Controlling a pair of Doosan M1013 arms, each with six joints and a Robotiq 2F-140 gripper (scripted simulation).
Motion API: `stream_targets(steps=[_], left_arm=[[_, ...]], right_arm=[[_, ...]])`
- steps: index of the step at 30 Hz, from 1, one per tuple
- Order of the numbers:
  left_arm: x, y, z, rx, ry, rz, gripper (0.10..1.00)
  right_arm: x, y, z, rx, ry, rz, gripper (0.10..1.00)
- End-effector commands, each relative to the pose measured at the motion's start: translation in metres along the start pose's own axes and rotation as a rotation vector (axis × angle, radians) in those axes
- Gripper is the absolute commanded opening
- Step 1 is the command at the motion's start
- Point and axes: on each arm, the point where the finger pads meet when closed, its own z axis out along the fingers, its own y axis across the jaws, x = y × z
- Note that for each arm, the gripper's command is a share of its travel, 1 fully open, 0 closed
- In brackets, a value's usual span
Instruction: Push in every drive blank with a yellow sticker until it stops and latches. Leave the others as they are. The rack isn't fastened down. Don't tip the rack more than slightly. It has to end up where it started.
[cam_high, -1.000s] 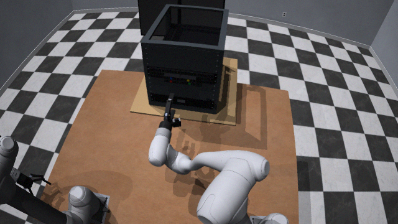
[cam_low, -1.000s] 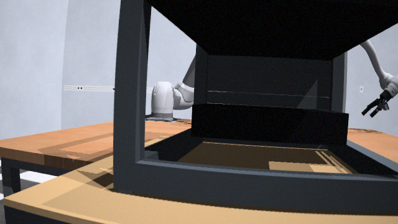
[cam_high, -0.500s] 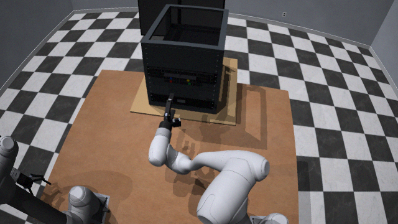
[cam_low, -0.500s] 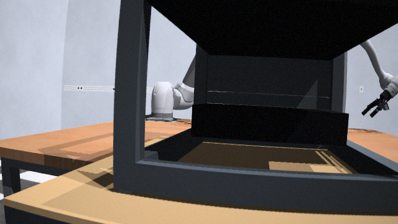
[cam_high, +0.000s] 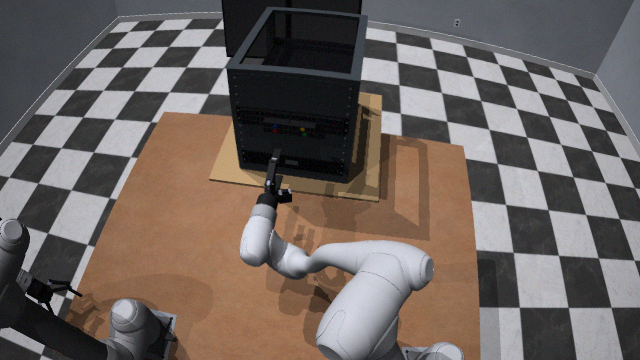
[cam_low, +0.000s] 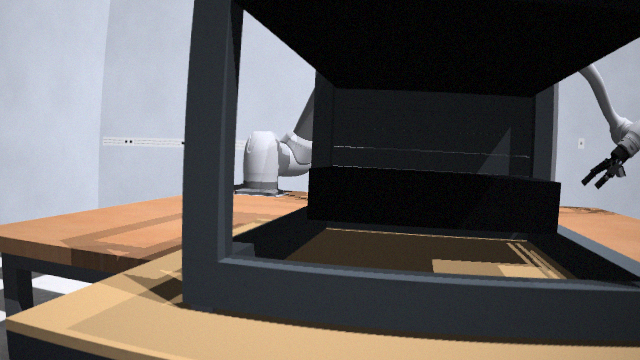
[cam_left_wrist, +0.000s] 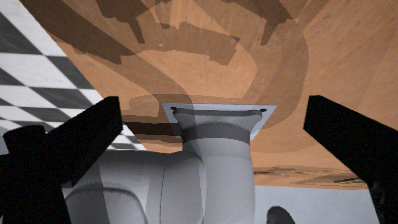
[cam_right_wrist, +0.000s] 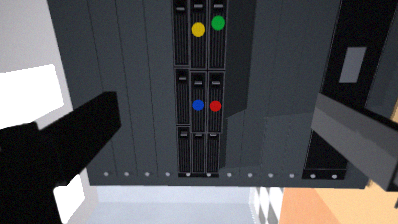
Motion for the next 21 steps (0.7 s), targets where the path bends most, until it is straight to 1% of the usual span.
stream_targets(steps=[1,6,13,15,21], left_arm=[[0.0,0.0,0.0,0.0,0.001,0.0,1.0],[0.0,0.0,0.0,0.0,0.001,0.0,1.0],[0.0,0.0,0.0,0.0,0.001,0.0,1.0],[0.0,0.0,0.0,0.0,0.001,0.0,1.0],[0.0,0.0,0.0,0.0,0.001,0.0,1.0]], right_arm=[[0.003,-0.001,0.008,0.001,0.0,0.001,1.0],[0.011,0.001,0.028,0.001,0.0,0.001,1.0],[0.026,0.004,0.066,0.001,0.0,0.001,1.0],[0.026,0.004,0.066,0.001,0.0,0.001,1.0],[0.039,0.007,0.098,0.001,0.0,0.001,1.0]])
